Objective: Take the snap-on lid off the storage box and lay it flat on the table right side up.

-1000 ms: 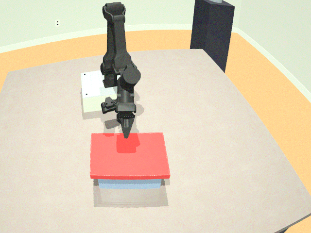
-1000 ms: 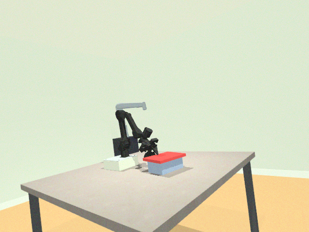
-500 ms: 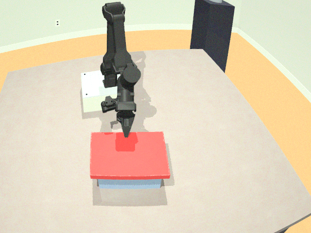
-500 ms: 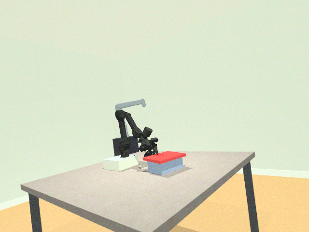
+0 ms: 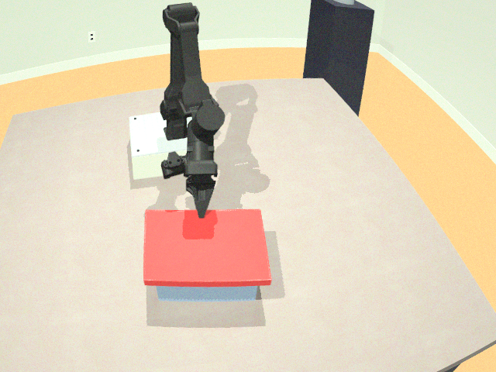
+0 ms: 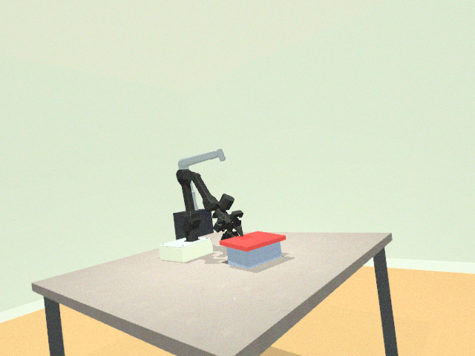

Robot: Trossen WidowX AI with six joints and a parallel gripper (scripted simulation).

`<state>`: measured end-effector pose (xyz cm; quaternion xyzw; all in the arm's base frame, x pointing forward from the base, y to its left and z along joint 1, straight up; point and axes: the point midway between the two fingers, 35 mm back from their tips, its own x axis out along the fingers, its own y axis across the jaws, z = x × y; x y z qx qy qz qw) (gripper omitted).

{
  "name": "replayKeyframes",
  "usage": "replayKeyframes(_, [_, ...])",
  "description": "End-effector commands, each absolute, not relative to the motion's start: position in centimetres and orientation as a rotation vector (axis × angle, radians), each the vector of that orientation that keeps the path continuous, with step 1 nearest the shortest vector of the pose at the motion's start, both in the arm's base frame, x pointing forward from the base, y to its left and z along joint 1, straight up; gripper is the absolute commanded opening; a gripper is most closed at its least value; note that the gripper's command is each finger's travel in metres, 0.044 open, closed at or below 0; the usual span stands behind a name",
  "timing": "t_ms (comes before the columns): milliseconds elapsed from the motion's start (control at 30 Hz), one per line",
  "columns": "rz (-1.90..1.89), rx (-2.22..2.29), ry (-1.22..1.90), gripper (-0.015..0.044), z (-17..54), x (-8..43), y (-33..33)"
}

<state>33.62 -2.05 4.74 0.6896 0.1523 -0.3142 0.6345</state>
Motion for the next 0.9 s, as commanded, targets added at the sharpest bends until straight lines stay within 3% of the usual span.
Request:
replayKeyframes(0, [-0.719,1.578,0.346,0.0,4.93,33.64,-2.05])
replayKeyframes(867, [-0.716,1.576,0.347,0.0,5.03,33.78,-2.05])
